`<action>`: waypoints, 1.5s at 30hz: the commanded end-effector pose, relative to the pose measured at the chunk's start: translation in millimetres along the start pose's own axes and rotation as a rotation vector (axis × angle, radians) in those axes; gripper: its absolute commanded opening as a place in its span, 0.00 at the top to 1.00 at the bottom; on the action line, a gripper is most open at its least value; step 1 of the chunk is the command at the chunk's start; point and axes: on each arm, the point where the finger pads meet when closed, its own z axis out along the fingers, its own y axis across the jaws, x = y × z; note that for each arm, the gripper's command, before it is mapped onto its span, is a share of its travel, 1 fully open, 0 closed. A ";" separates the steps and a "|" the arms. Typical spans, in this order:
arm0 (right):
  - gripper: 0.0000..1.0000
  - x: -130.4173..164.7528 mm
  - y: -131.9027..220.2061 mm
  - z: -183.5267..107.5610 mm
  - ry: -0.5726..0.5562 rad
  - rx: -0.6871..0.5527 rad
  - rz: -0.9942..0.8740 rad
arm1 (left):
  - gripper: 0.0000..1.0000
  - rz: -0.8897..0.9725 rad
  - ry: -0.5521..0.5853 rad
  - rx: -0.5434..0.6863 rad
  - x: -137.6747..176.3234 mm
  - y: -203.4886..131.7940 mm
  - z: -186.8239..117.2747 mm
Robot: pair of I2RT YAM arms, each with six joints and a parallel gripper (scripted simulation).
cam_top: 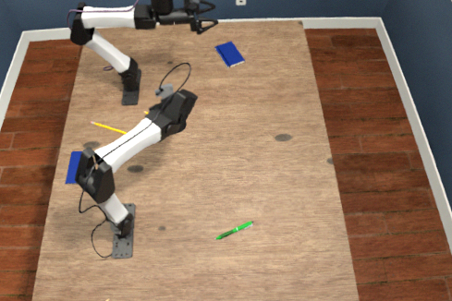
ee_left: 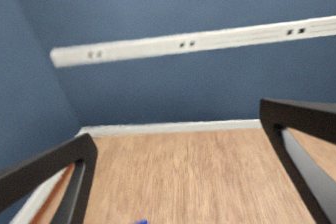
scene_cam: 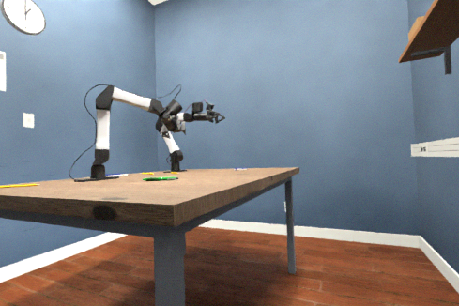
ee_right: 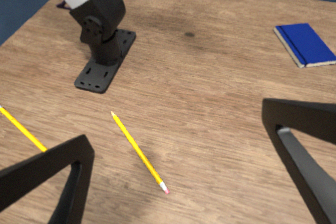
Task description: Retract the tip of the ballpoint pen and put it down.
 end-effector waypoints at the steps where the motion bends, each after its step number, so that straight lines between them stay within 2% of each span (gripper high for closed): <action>1: 0.00 -7.6 -2.1 -3.7 -0.013 0.012 -0.019 | 0.00 0.137 -0.026 0.146 -26.5 -29.0 -8.8; 3: 0.00 -7.6 -2.1 -3.7 -0.013 0.012 -0.019 | 0.00 0.147 -0.016 0.139 -24.6 -25.2 -4.8; 4: 0.00 -7.6 -2.1 -3.7 -0.013 0.012 -0.019 | 0.00 0.143 -0.054 0.133 -38.3 -23.3 -16.6; 6: 0.00 -7.6 -2.1 -3.7 -0.013 0.012 -0.019 | 0.00 0.116 -0.012 0.119 -24.3 -22.8 -4.7; 8: 0.00 -7.6 -2.1 -3.7 -0.013 0.012 -0.019 | 0.00 0.116 -0.012 0.119 -24.3 -22.8 -4.7; 9: 0.72 -7.6 -2.1 -3.7 -0.013 0.012 -0.019 | 0.00 0.081 -0.111 0.111 -53.7 -22.9 -19.0; 12: 0.72 -7.6 -2.1 -3.7 -0.013 0.012 -0.019 | 0.00 0.068 -0.158 0.094 -65.9 -18.7 -20.7; 16: 0.72 -7.6 -2.1 -3.7 -0.013 0.012 -0.019 | 0.00 0.070 -0.077 0.083 -30.0 -15.4 -4.1; 18: 0.72 -7.6 -2.1 -3.7 -0.013 0.012 -0.019 | 0.00 0.068 -0.106 0.082 -40.8 -15.0 -11.1; 25: 0.72 -7.6 -2.1 -3.7 -0.013 0.012 -0.019 | 0.00 0.071 -0.082 0.086 -28.3 -17.0 -8.2; 26: 0.72 12.0 -6.7 -0.6 0.037 0.012 0.049 | 0.00 0.076 -0.111 0.086 -46.6 -17.7 -12.3; 28: 0.72 13.4 -15.6 -4.9 0.056 0.034 0.068 | 0.00 0.068 -0.142 0.089 -57.6 -19.0 -14.5; 40: 0.72 84.2 -58.3 -37.1 0.251 0.166 0.318 | 0.00 0.068 -0.142 0.089 -57.6 -19.0 -14.5; 43: 0.72 85.3 -59.0 -36.9 0.255 0.165 0.317 | 0.00 0.068 -0.142 0.089 -57.6 -19.0 -14.5; 45: 0.72 98.5 -65.8 -45.2 0.285 0.192 0.363 | 0.00 0.068 -0.142 0.089 -57.6 -19.0 -14.5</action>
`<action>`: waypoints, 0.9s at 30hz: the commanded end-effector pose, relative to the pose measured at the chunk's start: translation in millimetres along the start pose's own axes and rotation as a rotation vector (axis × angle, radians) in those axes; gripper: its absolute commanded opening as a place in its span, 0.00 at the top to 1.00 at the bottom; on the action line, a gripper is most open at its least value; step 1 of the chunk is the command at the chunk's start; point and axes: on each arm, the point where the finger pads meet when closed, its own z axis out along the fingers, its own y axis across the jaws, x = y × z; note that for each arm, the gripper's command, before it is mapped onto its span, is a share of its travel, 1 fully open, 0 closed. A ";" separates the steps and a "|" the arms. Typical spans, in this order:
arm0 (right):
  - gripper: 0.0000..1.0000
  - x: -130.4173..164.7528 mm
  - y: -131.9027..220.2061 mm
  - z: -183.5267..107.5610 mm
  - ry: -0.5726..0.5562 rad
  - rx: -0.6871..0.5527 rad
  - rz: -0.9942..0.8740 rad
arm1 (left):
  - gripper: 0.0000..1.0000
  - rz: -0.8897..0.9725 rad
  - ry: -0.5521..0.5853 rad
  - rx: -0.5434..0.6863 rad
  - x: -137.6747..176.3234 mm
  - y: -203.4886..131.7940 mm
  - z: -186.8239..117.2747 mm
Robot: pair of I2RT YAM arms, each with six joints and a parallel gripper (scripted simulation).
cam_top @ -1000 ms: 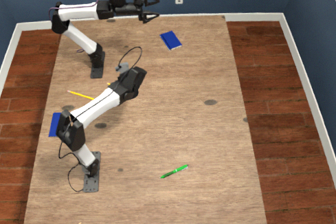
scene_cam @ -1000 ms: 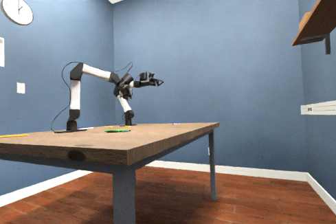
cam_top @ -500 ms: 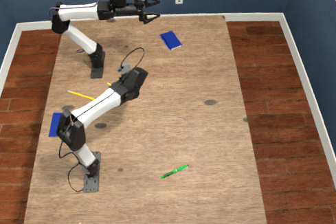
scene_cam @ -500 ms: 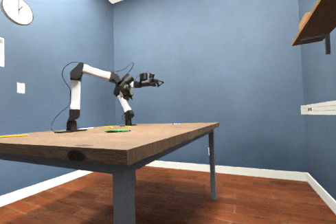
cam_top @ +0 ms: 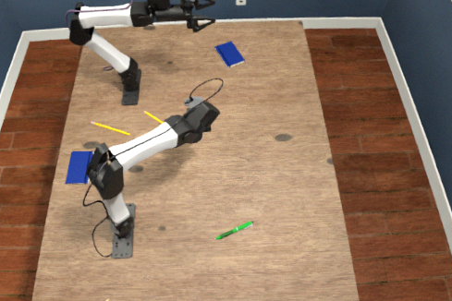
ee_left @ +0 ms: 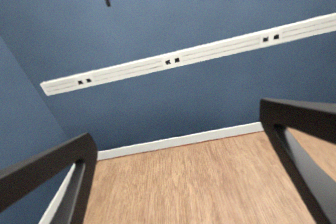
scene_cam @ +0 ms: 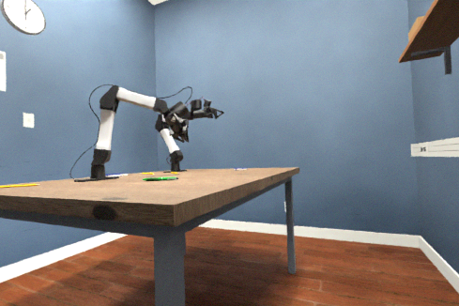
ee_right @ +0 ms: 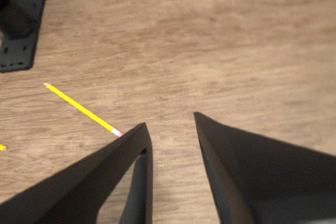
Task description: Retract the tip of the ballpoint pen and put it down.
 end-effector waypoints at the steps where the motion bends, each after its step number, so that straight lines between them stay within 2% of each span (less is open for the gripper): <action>1: 0.72 17.6 -19.1 -4.7 0.080 0.036 0.093 | 0.00 -0.013 -0.097 -0.008 -34.5 1.1 -5.3; 12: 0.72 81.8 -65.3 -28.2 0.238 0.150 0.319 | 0.00 -0.013 -0.097 -0.008 -34.5 1.1 -5.3; 15: 0.72 82.8 -65.7 -27.8 0.241 0.148 0.320 | 0.00 -0.013 -0.097 -0.008 -34.5 1.1 -5.3; 27: 0.72 161.3 -100.9 -67.6 0.414 0.271 0.583 | 0.00 -0.013 -0.097 -0.008 -34.5 1.1 -5.3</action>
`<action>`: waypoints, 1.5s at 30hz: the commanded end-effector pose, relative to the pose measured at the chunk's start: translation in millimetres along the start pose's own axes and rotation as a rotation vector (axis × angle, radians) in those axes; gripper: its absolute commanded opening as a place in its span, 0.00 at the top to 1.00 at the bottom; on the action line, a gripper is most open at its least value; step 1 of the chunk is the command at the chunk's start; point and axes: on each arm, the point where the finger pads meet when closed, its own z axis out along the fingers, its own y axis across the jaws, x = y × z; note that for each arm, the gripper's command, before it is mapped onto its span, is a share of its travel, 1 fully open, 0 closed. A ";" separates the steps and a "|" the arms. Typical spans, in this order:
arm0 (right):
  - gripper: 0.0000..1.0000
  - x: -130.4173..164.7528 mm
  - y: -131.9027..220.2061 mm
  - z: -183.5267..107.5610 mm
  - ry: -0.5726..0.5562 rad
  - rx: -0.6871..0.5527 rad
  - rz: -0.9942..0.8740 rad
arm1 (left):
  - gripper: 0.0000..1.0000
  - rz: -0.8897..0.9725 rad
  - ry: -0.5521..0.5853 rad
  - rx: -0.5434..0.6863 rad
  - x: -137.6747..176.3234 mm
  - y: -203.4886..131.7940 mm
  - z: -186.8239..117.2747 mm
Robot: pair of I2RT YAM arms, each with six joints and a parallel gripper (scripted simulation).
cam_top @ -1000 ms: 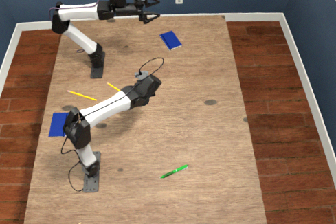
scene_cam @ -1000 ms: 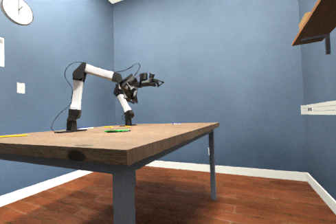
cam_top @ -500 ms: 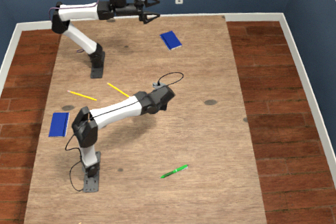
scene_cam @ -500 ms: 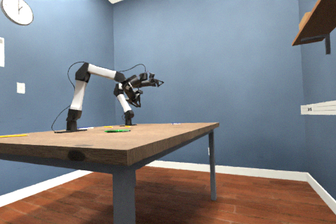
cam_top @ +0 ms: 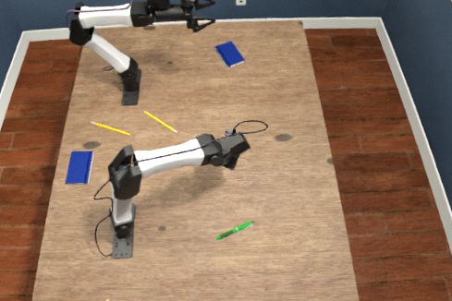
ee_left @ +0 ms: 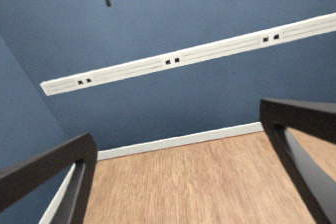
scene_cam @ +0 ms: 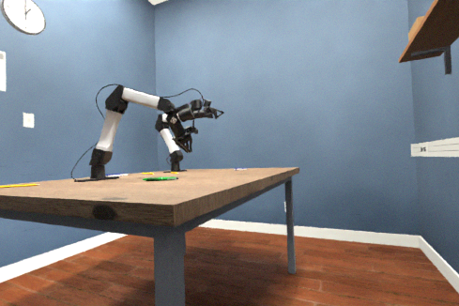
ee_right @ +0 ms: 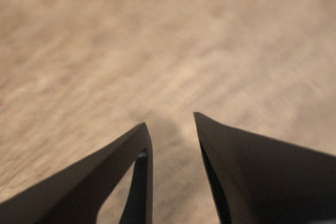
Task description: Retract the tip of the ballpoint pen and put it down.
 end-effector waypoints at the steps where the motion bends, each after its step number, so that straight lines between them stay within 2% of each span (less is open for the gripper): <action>1: 0.72 21.6 -23.1 -1.3 0.098 0.040 0.103 | 0.00 -0.013 -0.097 -0.008 -34.5 1.1 -5.3; 5: 0.72 27.2 -28.8 -2.2 0.114 0.049 0.124 | 0.00 -0.013 -0.097 -0.008 -34.5 1.1 -5.3; 19: 0.72 112.2 -94.7 -20.3 0.319 0.168 0.422 | 0.00 -0.013 -0.097 -0.008 -34.5 1.1 -5.3; 22: 0.72 112.3 -95.2 -21.9 0.320 0.171 0.423 | 0.00 -0.013 -0.097 -0.008 -34.5 1.1 -5.3; 34: 0.72 194.3 -132.2 -46.9 0.503 0.253 0.674 | 0.00 -0.013 -0.097 -0.008 -34.5 1.1 -5.3; 38: 0.72 198.8 -134.5 -49.0 0.512 0.258 0.690 | 0.00 -0.013 -0.097 -0.008 -34.5 1.1 -5.3; 39: 0.72 187.8 -133.1 -54.2 0.482 0.265 0.666 | 0.00 -0.013 -0.097 -0.008 -34.5 1.1 -5.3; 40: 0.72 194.1 -133.5 -44.2 0.504 0.247 0.675 | 0.00 -0.013 -0.097 -0.008 -34.5 1.1 -5.3; 42: 0.72 191.0 -135.9 -41.7 0.480 0.245 0.672 | 0.00 -0.013 -0.097 -0.008 -34.5 1.1 -5.3; 45: 0.72 203.0 -140.5 -40.0 0.475 0.253 0.673 | 0.00 -0.013 -0.097 -0.008 -34.5 1.1 -5.3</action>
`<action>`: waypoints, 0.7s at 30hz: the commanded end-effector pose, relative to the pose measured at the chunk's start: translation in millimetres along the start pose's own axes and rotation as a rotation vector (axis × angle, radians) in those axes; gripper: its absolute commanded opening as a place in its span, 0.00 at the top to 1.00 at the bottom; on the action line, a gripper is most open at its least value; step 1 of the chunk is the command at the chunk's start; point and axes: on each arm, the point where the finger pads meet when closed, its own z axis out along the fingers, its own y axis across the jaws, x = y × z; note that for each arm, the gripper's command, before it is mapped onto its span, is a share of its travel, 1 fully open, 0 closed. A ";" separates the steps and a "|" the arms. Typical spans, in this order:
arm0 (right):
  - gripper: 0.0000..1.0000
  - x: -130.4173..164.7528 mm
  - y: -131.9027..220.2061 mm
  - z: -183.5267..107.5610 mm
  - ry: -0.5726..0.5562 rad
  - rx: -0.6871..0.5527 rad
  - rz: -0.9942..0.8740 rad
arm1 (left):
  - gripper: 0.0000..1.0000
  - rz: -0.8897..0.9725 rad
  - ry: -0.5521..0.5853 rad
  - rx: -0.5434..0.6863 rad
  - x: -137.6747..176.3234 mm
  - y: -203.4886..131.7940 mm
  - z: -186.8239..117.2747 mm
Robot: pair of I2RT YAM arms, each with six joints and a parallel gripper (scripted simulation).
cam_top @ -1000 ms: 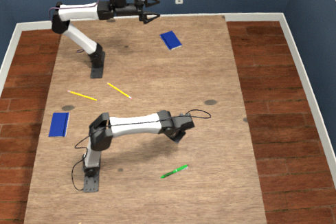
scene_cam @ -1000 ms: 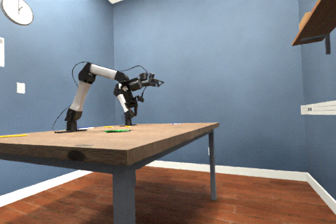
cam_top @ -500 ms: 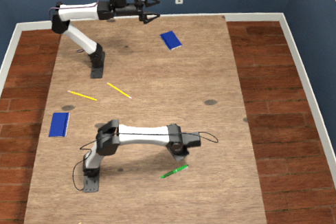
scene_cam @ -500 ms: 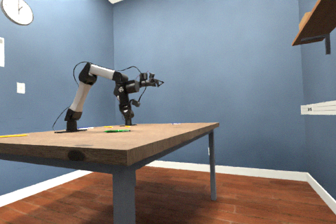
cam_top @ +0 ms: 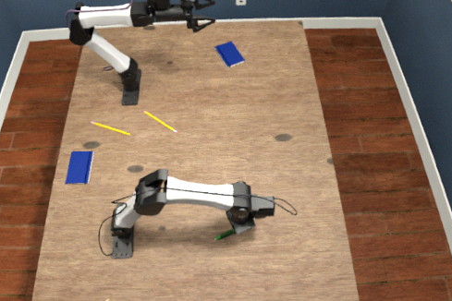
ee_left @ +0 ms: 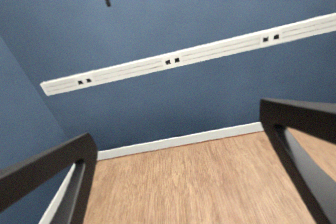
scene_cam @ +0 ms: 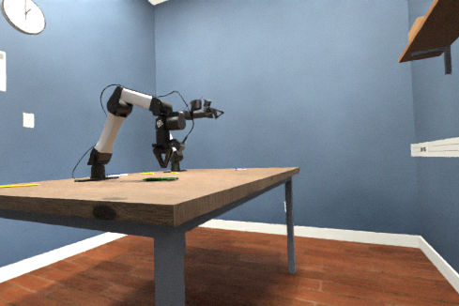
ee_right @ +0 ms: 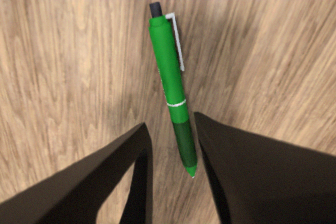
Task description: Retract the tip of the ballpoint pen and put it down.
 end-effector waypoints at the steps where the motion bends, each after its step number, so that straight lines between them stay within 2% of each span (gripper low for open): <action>1: 0.72 1.6 -10.7 7.1 0.004 0.013 0.013 | 0.00 -0.013 -0.097 -0.008 -34.5 1.1 -5.3; 10: 0.72 -1.5 -3.6 6.5 0.002 0.008 -0.004 | 0.00 -0.013 -0.097 -0.008 -34.5 1.1 -5.3; 11: 0.72 -0.6 -7.8 -2.1 -0.014 0.011 0.012 | 0.00 -0.013 -0.097 -0.008 -34.5 1.1 -5.3; 12: 0.72 1.3 -9.6 6.4 0.002 0.008 0.013 | 0.00 -0.013 -0.097 -0.008 -34.5 1.1 -5.3; 13: 0.72 0.6 1.9 -16.8 -0.040 0.033 0.003 | 0.00 -0.013 -0.097 -0.008 -34.5 1.1 -5.3; 15: 0.72 -1.2 -12.5 0.1 -0.021 0.031 0.032 | 0.00 -0.013 -0.097 -0.008 -34.5 1.1 -5.3; 16: 0.72 -1.9 -1.6 -6.3 -0.026 0.018 -0.002 | 0.00 -0.013 -0.097 -0.008 -34.5 1.1 -5.3; 20: 0.72 -0.2 -3.5 -6.0 -0.024 0.016 0.004 | 0.00 -0.013 -0.097 -0.008 -34.5 1.1 -5.3; 21: 0.72 -0.5 -6.0 7.1 -0.018 0.017 0.009 | 0.00 -0.013 -0.097 -0.008 -34.5 1.1 -5.3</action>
